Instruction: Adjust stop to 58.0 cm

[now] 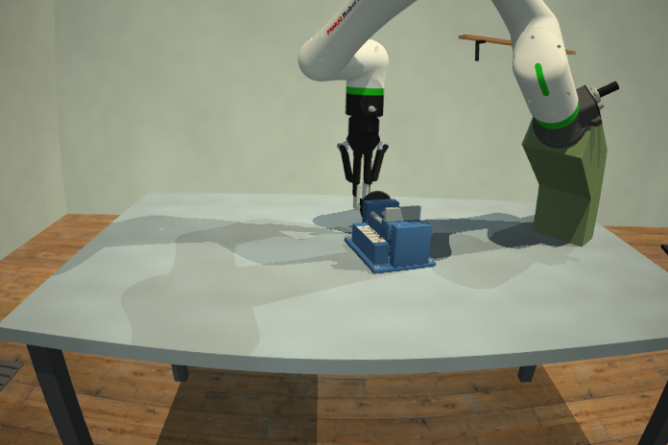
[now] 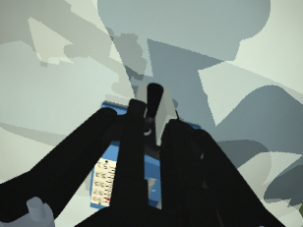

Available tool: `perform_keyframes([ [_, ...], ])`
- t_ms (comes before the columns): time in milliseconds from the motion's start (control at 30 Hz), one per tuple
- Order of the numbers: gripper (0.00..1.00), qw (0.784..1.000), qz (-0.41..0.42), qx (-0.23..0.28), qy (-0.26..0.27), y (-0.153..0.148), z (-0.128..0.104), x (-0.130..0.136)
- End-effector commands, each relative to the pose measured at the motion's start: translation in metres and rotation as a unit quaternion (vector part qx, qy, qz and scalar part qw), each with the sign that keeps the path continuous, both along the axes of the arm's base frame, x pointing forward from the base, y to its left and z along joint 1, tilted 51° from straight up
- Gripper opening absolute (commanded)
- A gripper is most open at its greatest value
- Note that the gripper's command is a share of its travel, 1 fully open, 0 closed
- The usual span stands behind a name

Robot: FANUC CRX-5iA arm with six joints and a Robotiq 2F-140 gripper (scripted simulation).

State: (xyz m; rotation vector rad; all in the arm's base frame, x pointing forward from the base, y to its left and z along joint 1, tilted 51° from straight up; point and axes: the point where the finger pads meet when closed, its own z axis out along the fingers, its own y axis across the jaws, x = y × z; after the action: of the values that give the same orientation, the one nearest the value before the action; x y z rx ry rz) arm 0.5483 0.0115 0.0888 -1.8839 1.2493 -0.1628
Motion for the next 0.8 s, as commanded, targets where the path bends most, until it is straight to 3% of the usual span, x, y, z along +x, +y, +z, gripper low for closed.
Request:
perform_keyframes([
  [0,0.04,1.0,0.0,0.0,0.0,0.002,-0.002,0.003],
  [767,0.04,1.0,0.0,0.0,0.0,0.011,-0.015,0.009],
])
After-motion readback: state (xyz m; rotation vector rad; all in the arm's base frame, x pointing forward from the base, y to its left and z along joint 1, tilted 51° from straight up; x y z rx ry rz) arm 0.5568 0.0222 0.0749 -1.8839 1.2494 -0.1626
